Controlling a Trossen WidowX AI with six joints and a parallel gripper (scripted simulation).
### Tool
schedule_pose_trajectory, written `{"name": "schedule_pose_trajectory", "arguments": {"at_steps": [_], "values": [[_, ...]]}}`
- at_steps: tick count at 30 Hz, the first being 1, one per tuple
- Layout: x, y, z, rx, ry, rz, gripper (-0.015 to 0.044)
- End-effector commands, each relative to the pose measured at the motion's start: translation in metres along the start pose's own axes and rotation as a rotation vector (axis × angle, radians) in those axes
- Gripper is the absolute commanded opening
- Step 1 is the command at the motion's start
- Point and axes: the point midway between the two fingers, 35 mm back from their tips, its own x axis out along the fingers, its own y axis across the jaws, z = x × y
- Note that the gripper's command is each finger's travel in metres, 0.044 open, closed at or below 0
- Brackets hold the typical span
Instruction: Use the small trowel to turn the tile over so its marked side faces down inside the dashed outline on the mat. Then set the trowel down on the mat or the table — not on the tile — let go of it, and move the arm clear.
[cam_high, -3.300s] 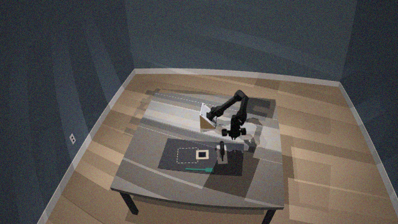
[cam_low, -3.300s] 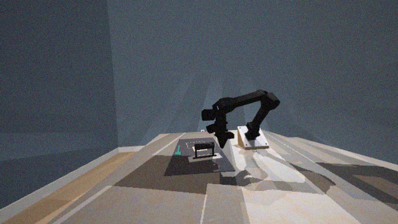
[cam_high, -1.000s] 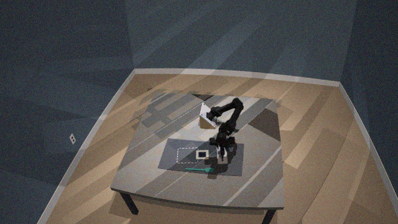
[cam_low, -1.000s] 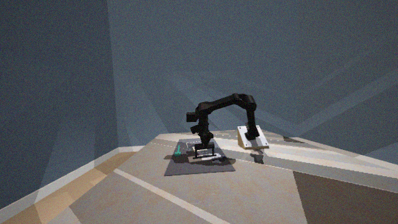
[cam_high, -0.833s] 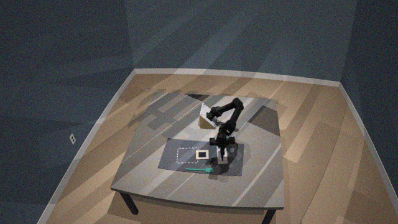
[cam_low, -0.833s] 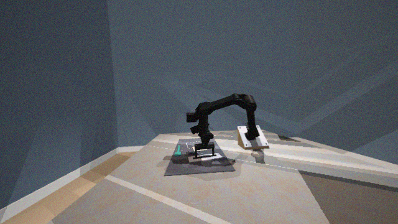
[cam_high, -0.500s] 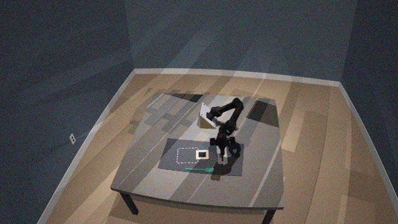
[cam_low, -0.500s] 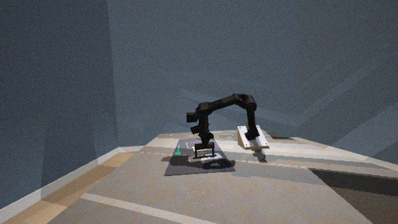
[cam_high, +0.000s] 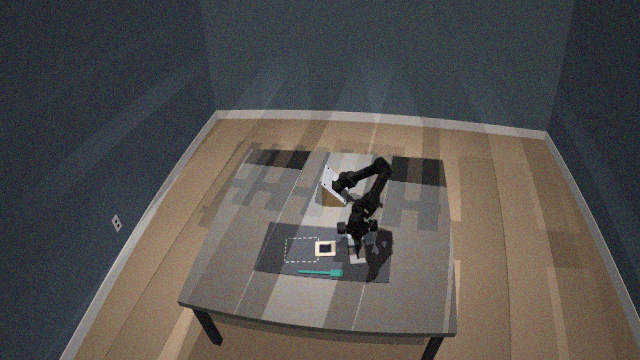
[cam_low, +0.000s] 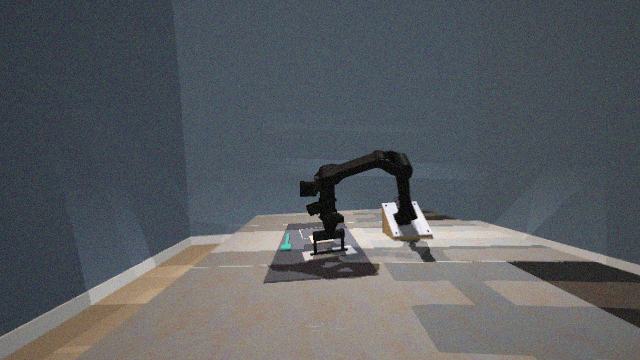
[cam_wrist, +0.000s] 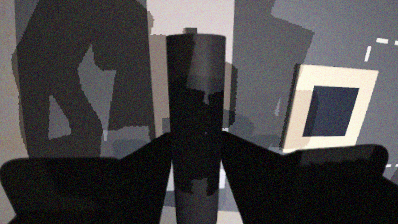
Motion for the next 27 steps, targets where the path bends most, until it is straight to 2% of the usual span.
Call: {"name": "schedule_pose_trajectory", "arguments": {"at_steps": [1, 27], "values": [[0.0007, 0.0004, 0.0004, -0.103, -0.001, 0.001, 0.0130], [0.0008, 0.0004, 0.0004, -0.869, -0.001, 0.000, 0.0130]]}}
